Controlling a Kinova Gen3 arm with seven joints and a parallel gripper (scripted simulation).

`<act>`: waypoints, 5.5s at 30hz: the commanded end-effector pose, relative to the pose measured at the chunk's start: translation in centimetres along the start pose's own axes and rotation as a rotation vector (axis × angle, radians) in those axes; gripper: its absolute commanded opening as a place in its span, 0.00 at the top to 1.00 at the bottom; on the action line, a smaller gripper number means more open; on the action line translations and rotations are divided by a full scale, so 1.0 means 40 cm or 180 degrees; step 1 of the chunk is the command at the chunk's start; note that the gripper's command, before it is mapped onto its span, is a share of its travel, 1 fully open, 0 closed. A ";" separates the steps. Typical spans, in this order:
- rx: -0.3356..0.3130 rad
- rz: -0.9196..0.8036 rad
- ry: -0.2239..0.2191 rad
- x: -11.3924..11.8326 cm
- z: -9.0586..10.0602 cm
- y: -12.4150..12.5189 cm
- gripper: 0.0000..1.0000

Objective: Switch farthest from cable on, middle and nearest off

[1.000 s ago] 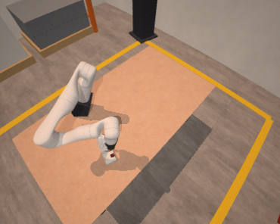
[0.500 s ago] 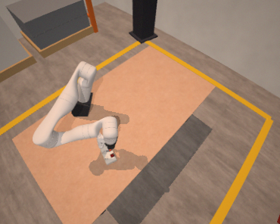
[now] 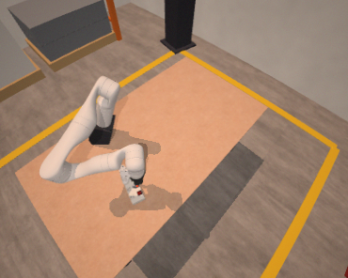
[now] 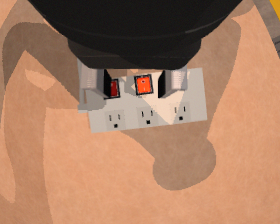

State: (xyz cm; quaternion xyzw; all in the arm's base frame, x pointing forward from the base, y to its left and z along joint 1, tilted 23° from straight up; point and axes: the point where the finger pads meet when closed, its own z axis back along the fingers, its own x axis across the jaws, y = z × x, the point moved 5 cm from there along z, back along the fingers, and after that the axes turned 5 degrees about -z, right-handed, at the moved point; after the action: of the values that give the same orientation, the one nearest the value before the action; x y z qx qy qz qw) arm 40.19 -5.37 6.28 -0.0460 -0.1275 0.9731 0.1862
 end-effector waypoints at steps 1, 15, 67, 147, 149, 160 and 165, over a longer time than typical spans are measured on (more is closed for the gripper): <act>-0.0004 -0.0005 0.0002 0.000 0.000 0.002 0.00; -0.0084 0.0178 0.0026 0.004 -0.007 -0.002 0.00; -0.0258 0.0561 0.0101 0.010 -0.019 -0.013 0.00; -0.0354 0.0768 0.0156 0.014 -0.023 -0.022 0.00; -0.0354 0.0768 0.0156 0.014 -0.023 -0.022 0.00; -0.0354 0.0768 0.0156 0.014 -0.023 -0.022 0.00; -0.0354 0.0768 0.0156 0.014 -0.023 -0.022 0.00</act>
State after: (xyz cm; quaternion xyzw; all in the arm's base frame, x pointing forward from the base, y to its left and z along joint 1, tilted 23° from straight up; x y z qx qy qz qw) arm 40.09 -4.11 5.55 -0.0943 -0.1704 0.9785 0.0678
